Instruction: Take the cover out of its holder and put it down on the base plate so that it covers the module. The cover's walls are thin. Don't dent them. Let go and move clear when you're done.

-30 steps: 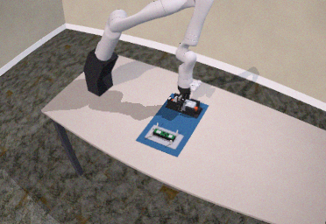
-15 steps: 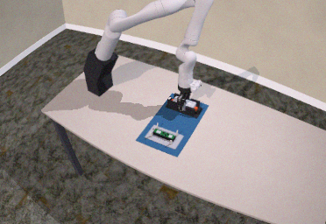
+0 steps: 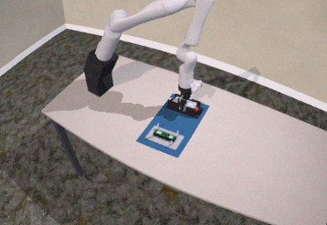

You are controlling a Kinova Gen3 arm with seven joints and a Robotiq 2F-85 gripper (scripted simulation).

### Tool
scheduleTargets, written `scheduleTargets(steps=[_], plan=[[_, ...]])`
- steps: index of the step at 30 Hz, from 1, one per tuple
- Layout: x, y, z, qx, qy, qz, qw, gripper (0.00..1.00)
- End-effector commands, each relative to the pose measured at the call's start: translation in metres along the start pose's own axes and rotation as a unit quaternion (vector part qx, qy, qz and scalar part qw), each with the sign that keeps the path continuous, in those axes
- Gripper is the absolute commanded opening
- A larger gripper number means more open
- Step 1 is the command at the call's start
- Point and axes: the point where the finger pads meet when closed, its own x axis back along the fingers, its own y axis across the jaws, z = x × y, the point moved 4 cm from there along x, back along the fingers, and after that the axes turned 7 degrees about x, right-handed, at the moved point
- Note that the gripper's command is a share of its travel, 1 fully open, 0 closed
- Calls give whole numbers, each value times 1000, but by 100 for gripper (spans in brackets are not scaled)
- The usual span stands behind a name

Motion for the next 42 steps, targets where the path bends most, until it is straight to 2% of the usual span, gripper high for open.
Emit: scheduleTargets(steps=[1, 15, 16, 42], plan=[[0, 0, 0, 0, 1, 0, 1000, 70], [0, 0, 0, 0, 1, 0, 1000, 70], [0, 0, 0, 0, 1, 0, 1000, 0], [1, 0, 1, 0, 1, 0, 1000, 0]])
